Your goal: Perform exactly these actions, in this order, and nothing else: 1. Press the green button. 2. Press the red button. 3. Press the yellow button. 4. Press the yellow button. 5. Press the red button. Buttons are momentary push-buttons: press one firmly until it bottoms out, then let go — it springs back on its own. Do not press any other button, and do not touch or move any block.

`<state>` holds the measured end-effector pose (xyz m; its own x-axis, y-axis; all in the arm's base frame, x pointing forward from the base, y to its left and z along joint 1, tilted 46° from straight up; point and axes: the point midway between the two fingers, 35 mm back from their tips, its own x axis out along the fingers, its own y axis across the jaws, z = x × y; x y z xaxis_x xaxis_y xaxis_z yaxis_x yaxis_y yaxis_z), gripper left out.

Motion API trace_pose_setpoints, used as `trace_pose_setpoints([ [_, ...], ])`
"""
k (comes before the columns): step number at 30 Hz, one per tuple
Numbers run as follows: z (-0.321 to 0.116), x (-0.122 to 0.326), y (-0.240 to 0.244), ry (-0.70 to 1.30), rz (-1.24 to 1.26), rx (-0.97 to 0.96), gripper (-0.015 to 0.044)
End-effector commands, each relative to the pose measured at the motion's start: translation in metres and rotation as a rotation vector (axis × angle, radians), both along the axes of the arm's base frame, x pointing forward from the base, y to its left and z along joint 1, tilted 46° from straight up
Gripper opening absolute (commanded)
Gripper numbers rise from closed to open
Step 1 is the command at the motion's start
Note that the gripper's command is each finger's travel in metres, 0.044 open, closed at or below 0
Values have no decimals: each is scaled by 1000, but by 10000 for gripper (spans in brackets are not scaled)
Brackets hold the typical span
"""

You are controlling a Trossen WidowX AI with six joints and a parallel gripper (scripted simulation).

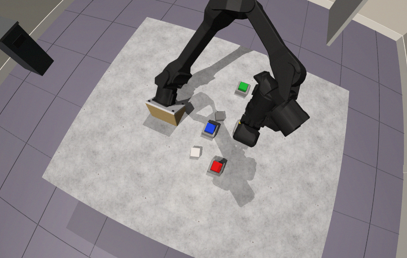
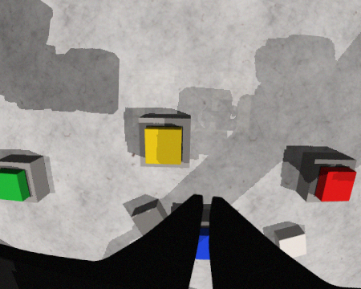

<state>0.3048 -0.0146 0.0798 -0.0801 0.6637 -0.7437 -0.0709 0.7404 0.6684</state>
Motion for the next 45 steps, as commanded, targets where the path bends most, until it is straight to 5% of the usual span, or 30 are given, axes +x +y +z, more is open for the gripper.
trace_pose_setpoints([
  [1,-50,-2,-48,-11,24,13,20],
  [7,-107,-19,-94,-35,53,52,20],
  [14,-111,-20,-97,-37,55,55,20],
  [20,-153,-25,-55,-38,55,56,20],
  [45,-176,-28,-32,-38,55,58,20],
])
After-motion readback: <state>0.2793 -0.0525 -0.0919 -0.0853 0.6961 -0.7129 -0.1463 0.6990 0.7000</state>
